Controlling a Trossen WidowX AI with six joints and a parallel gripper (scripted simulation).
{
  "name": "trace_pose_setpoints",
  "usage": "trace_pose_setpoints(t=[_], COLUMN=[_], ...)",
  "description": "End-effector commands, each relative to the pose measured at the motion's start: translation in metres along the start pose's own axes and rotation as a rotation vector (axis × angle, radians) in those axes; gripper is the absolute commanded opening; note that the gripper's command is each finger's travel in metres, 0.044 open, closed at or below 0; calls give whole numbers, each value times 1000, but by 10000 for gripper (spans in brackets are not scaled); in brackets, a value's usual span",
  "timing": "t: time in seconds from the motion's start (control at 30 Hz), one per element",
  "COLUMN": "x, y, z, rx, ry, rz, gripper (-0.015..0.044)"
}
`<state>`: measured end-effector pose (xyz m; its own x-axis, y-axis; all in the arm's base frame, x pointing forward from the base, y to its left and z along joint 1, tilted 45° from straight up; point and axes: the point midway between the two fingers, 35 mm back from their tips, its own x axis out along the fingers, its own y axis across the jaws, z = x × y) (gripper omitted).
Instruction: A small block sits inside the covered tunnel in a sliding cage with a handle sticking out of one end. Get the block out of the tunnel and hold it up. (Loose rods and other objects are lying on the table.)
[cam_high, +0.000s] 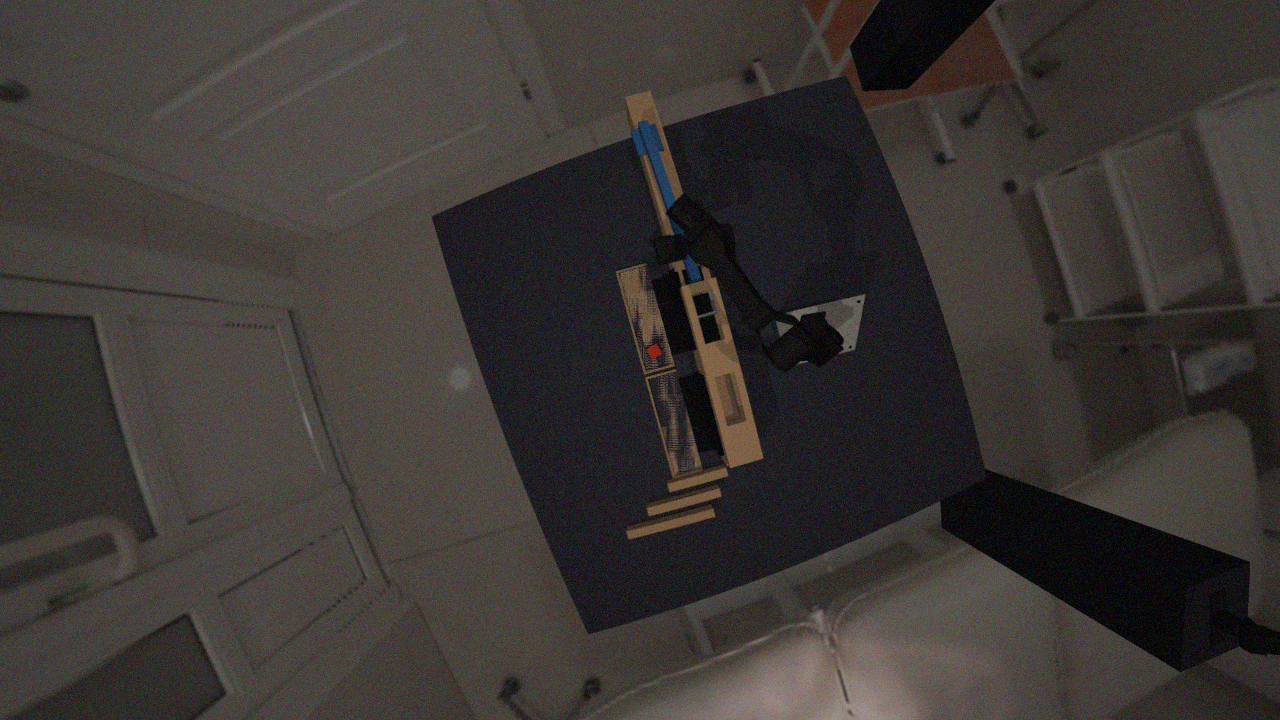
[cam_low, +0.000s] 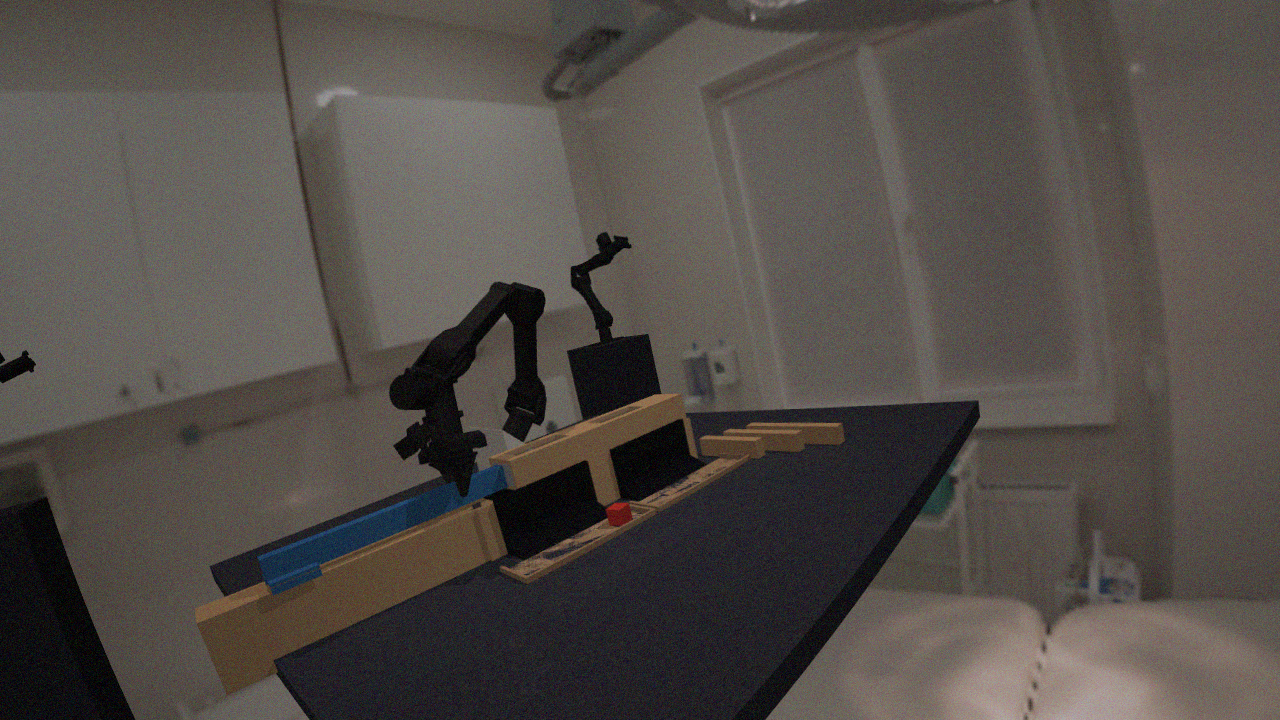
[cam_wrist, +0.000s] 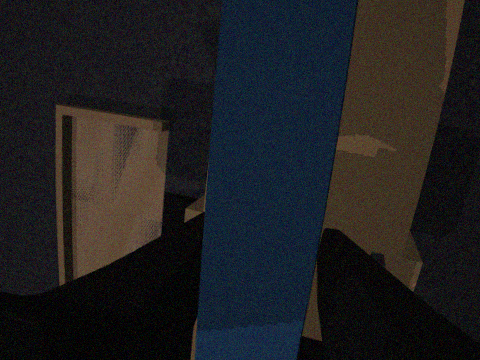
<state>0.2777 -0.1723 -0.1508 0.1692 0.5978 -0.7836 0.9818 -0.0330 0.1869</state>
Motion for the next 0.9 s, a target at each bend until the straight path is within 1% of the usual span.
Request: trace_pose_setpoints(t=[0.0, 0.5, 0.53, 0.73, 0.87], x=[5, 5, 0, -1, -10], y=[1, 1, 0, 0, 2], z=[12, 12, 1, 1, 2], rx=[-21, -21, -1, -1, -6], ry=[-35, -35, -2, -2, -10], rz=[1, 1, 0, 0, 0], gripper=[0, 0, 26, 184, 289])
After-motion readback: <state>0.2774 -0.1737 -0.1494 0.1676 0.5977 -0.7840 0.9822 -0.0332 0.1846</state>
